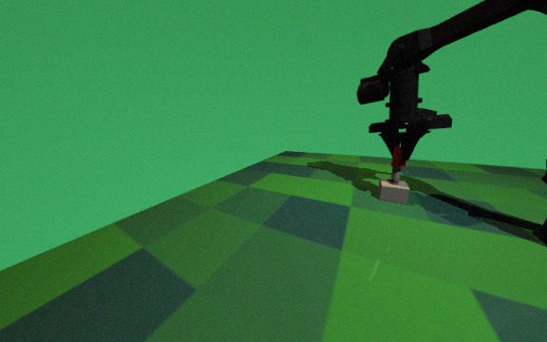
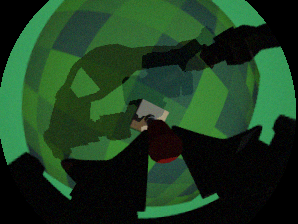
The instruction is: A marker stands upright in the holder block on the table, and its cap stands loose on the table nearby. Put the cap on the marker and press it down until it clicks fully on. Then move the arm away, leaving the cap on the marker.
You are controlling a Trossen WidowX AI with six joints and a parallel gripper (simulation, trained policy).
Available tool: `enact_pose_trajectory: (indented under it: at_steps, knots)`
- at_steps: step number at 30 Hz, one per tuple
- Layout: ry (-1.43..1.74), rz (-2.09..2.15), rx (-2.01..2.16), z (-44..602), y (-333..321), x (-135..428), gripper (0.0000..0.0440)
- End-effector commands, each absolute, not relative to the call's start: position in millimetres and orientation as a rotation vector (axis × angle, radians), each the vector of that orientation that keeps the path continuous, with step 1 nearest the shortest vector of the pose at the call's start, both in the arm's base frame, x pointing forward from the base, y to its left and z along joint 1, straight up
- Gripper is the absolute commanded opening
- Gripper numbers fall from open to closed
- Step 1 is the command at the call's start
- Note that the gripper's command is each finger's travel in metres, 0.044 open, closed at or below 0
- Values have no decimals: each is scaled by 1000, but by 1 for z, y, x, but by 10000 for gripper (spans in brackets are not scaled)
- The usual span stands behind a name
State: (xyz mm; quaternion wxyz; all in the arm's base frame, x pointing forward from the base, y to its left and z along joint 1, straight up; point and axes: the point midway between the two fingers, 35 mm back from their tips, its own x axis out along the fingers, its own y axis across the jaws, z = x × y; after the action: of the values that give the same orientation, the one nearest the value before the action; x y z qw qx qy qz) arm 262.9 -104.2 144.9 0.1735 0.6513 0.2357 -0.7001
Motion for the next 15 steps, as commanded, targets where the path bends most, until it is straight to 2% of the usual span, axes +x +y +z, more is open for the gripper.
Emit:
enact_pose_trajectory:
  at_steps: [1,15]
  knots:
    - [719,-2037,1815,125,-102,261,0]
    - [748,-2011,1803,102,-101,263,2]
